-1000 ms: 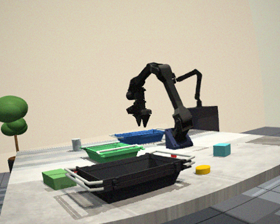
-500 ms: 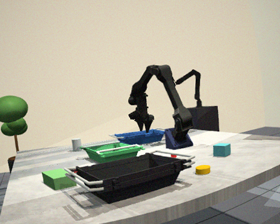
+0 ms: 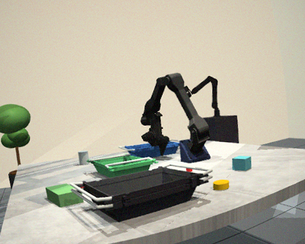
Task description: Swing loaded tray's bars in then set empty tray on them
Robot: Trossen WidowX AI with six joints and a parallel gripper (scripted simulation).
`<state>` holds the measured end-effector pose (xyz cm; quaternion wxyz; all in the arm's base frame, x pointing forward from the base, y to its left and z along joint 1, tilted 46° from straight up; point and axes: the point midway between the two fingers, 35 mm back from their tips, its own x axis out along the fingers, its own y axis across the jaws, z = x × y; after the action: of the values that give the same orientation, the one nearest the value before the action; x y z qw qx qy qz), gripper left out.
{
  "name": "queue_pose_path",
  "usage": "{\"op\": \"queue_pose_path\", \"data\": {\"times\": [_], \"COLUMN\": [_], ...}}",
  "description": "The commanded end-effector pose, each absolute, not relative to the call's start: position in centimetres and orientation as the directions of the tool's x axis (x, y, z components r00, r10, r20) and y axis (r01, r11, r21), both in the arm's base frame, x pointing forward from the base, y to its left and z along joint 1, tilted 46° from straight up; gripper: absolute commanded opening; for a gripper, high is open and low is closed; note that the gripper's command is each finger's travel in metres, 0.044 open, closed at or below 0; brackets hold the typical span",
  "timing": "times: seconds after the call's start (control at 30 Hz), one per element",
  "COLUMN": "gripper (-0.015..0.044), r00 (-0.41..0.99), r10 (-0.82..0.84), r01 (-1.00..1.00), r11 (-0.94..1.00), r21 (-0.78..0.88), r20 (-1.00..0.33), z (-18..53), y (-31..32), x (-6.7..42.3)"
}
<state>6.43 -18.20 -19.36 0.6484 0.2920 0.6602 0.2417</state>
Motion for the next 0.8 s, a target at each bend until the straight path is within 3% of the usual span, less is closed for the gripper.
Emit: {"op": "queue_pose_path", "data": {"times": [0.0,0.43,0.77], "gripper": [0.0425,0.0235,0.0168], "r00": [0.015,0.015,0.015], "r10": [0.701,0.701,0.701], "r01": [0.079,0.079,0.079], "r11": [0.71,0.71,0.71], "r21": [0.7,0.7,0.7], "r20": [-0.713,-0.713,-0.713], "z": [-19.46,-19.46,-19.46], "y": [-17.93,-17.93,-17.93], "x": [6.46,6.46,6.46]}}
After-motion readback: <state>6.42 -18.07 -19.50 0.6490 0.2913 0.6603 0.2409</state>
